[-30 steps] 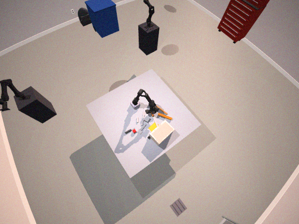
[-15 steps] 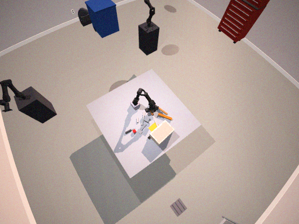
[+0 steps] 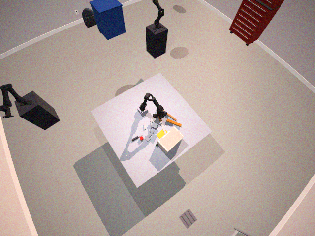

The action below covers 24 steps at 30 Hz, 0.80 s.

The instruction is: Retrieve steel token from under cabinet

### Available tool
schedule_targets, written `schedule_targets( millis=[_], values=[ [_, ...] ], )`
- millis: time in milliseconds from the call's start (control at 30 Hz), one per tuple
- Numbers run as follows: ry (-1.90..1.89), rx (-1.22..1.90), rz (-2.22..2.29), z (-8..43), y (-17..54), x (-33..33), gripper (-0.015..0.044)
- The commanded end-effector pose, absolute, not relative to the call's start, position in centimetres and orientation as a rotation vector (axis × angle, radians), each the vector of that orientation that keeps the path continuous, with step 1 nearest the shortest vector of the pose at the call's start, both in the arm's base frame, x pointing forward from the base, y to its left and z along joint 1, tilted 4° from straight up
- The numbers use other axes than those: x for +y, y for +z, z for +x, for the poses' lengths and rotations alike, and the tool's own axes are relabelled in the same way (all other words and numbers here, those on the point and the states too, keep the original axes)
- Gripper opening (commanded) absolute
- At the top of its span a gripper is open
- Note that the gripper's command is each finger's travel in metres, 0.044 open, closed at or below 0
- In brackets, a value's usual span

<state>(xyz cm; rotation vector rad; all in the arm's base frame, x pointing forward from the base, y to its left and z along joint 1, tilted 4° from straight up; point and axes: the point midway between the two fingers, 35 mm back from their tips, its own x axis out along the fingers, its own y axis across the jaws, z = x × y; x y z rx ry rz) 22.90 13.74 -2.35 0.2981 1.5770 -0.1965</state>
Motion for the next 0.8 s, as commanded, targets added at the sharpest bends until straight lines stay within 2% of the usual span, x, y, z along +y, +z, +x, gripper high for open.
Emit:
schedule_targets(
  millis=[0, 767],
  values=[
    [-0.229, 1.577, 0.328, 22.87, -2.27, 13.7, 0.0],
    [-0.348, 1.566, 0.443, 22.98, -2.1, 13.47, 0.0]
  ],
)
